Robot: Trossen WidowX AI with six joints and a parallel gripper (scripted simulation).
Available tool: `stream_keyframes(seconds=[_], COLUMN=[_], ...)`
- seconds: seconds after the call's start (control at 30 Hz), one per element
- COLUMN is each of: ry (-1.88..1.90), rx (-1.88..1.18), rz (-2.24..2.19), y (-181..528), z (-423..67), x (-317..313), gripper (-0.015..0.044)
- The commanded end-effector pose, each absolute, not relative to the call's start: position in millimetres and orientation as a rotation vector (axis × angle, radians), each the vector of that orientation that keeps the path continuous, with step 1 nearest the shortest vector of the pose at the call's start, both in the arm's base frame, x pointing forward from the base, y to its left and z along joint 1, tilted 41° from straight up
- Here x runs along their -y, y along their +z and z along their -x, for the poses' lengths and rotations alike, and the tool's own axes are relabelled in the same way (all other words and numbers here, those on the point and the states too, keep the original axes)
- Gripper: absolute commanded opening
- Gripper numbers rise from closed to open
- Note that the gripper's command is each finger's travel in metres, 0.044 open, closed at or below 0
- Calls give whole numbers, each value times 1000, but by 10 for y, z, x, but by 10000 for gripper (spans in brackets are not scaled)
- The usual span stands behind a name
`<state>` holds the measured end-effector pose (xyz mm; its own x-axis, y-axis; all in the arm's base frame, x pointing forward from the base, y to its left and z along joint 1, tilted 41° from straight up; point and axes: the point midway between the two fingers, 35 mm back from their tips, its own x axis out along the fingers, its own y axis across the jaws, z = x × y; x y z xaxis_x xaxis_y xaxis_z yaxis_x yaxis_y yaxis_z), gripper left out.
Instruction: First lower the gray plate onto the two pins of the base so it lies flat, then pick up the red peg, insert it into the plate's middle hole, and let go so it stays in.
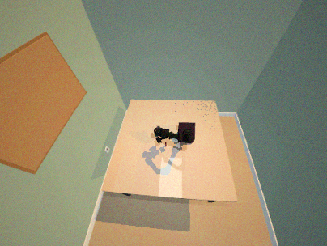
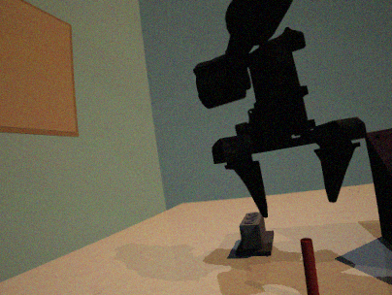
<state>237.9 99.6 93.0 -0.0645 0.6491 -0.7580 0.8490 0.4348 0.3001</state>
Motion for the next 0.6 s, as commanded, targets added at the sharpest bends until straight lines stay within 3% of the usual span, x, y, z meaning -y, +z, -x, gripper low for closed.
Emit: stream_keyframes(seconds=[0.0, 0.57], ry=[-276, -276], rx=[-1785, -1784], rz=[-1295, -1294], y=[873, 646], z=[-2357, -2347], x=[-1056, -1264], gripper=[440, 440])
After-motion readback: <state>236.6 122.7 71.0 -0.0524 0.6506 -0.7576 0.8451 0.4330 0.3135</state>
